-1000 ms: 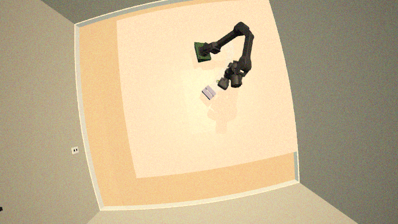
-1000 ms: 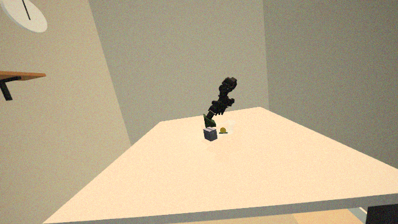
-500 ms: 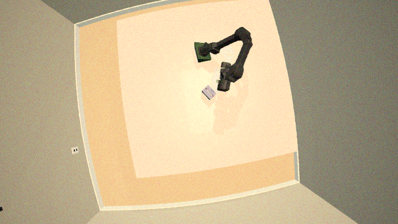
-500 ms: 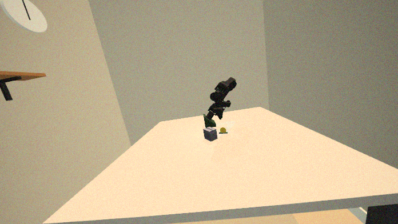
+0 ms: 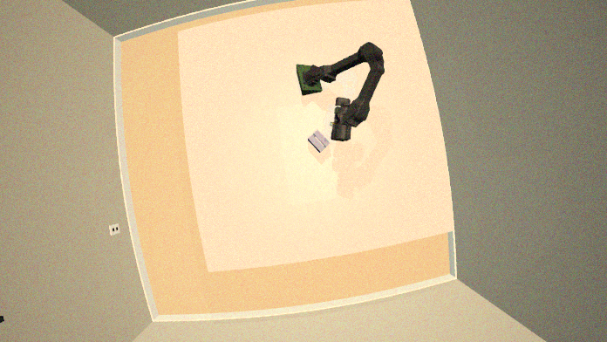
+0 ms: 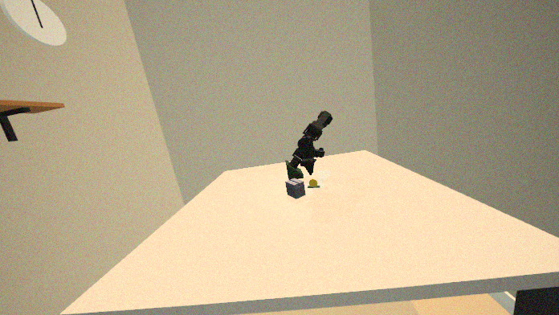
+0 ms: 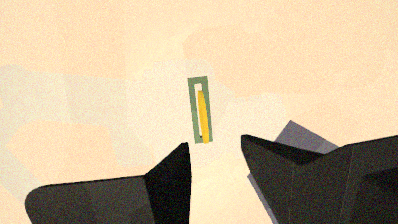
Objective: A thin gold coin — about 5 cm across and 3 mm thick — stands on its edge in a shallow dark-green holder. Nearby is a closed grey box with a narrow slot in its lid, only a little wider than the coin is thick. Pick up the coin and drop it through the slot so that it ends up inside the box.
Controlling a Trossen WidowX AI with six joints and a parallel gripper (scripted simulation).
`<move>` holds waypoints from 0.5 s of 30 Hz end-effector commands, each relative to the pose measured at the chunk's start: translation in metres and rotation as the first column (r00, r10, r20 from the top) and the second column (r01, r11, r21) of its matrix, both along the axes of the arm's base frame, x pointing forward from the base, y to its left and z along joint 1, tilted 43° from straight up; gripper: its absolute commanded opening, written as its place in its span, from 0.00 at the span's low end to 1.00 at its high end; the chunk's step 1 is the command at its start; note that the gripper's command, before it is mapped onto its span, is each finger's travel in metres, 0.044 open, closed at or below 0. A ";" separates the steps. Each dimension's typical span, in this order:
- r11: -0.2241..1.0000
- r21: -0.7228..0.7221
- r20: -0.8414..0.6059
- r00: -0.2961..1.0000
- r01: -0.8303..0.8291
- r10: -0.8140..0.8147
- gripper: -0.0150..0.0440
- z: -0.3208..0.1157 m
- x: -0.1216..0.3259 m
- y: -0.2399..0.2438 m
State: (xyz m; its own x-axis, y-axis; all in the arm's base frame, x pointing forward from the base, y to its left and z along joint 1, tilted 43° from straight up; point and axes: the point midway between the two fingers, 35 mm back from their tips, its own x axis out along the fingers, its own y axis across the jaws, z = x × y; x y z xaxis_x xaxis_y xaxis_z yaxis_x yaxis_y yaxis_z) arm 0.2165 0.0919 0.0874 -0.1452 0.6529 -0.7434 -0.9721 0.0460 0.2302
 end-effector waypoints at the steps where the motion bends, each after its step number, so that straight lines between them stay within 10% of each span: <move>1: 1.000 0.005 -0.011 1.000 0.000 0.000 0.53 -0.010 -0.004 0.011; 15: 1.000 0.003 -0.010 1.000 0.001 -0.001 0.53 -0.023 -0.005 0.022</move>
State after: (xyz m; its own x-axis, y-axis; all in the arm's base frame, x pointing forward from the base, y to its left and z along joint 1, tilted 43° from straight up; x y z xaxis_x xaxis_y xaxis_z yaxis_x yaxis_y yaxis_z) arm 0.2139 0.1090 0.0711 -0.1437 0.6532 -0.7435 -0.9731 0.0435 0.2263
